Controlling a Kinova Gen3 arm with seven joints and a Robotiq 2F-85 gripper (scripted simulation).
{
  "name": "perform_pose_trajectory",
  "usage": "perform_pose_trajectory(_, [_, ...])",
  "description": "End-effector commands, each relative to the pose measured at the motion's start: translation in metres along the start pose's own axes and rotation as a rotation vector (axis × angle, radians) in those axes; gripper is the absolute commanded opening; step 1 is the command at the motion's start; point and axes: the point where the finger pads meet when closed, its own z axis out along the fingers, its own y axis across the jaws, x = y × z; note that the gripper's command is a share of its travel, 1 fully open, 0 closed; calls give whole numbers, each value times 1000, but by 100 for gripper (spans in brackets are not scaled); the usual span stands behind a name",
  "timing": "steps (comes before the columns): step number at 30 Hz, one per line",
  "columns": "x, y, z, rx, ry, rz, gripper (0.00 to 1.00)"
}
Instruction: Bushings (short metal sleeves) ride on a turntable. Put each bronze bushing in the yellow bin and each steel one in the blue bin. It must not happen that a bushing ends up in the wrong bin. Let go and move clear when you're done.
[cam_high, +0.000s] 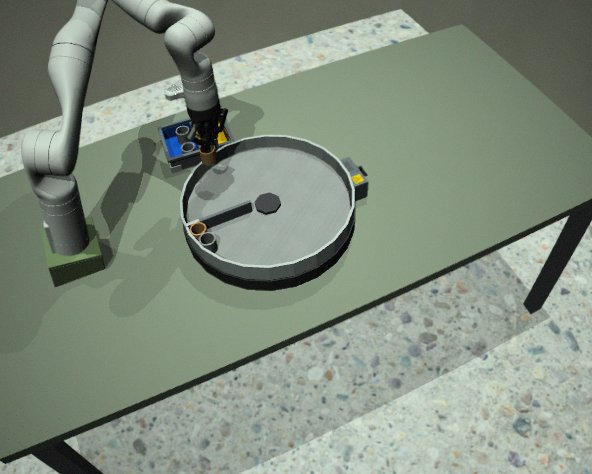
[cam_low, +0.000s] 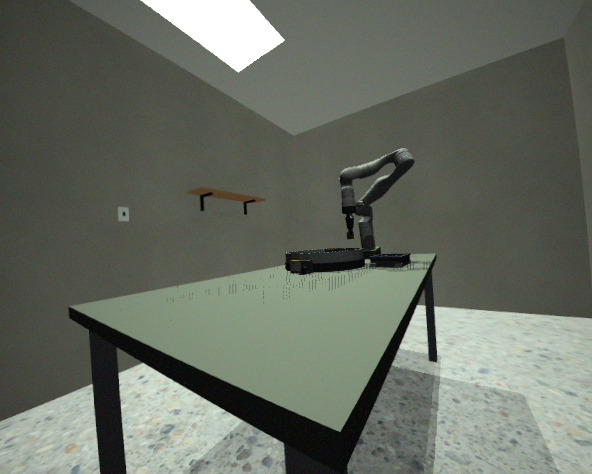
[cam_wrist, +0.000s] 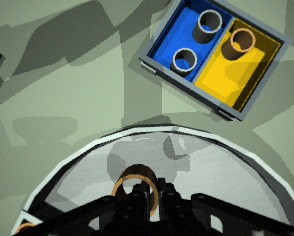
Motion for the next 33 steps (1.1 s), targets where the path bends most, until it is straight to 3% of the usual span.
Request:
perform_pose_trajectory(1, [18,17,0,2,-2,-80,0])
perform_pose_trajectory(4, [40,41,0,2,-2,-185,0])
perform_pose_trajectory(7, [40,41,0,2,-2,-185,0])
perform_pose_trajectory(11, [70,74,1,2,-2,-324,0])
perform_pose_trajectory(17, [78,82,1,2,-2,-359,0])
perform_pose_trajectory(22, [115,122,1,3,-2,-534,0])
perform_pose_trajectory(25, [115,122,1,3,-2,-534,0])
perform_pose_trajectory(28, [138,146,1,3,-2,-639,0])
perform_pose_trajectory(33, [153,162,1,3,-2,-709,0])
